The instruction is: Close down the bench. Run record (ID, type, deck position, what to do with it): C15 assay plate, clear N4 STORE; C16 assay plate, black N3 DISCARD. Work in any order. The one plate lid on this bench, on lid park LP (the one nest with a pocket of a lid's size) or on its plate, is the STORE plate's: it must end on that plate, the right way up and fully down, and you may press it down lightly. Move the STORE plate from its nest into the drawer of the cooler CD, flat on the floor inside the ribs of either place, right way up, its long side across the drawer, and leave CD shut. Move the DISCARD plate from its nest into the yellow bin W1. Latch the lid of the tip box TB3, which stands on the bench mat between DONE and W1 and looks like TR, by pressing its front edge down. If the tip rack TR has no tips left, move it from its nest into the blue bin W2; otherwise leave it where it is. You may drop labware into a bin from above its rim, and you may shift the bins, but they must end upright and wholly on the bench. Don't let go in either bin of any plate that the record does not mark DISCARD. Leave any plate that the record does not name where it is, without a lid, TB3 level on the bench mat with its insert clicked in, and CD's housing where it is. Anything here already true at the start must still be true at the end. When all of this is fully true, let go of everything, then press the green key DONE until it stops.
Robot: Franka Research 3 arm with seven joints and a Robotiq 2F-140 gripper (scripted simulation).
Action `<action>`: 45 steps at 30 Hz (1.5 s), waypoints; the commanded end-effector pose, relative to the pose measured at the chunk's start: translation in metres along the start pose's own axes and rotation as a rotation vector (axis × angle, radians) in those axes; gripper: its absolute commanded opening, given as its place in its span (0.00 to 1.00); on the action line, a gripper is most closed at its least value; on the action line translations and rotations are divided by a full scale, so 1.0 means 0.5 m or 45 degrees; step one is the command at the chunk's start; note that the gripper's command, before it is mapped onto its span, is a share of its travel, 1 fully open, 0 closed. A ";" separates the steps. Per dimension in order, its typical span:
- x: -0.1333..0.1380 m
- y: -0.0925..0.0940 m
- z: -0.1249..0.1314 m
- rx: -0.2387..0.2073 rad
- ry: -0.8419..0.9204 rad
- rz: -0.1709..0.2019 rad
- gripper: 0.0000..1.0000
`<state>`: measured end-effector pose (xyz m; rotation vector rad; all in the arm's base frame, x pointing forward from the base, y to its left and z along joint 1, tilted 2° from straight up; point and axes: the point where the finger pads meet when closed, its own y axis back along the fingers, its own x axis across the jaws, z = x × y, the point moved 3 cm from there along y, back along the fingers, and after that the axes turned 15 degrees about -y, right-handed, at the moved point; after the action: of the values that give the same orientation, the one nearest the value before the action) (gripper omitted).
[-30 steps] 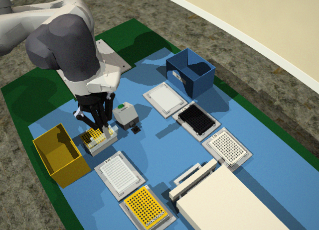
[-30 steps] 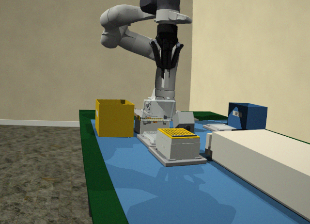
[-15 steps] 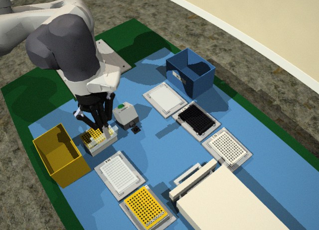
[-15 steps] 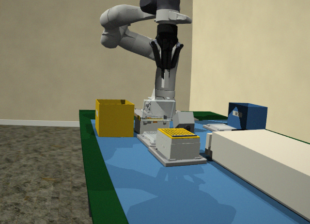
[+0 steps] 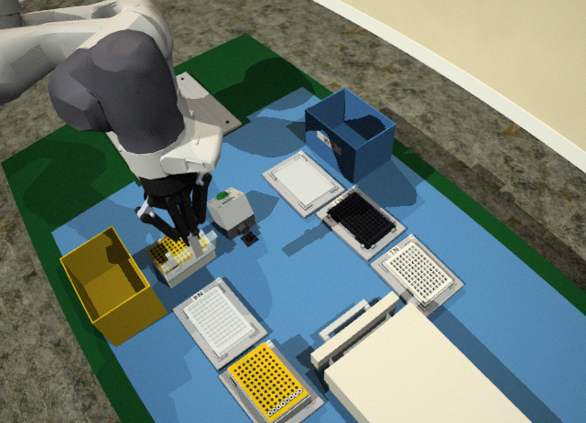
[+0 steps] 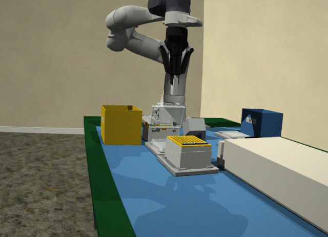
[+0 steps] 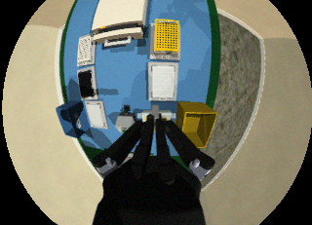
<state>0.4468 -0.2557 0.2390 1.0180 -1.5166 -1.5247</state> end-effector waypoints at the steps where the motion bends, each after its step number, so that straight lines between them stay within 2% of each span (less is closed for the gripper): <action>1: 0.002 -0.013 -0.002 0.005 0.003 0.001 0.00; 39: 0.002 -0.125 -0.002 0.005 0.003 0.001 0.00; 45: 0.002 -0.125 -0.002 0.005 0.003 0.001 0.00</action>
<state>0.4480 -0.2549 0.1769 1.0213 -1.5076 -1.5184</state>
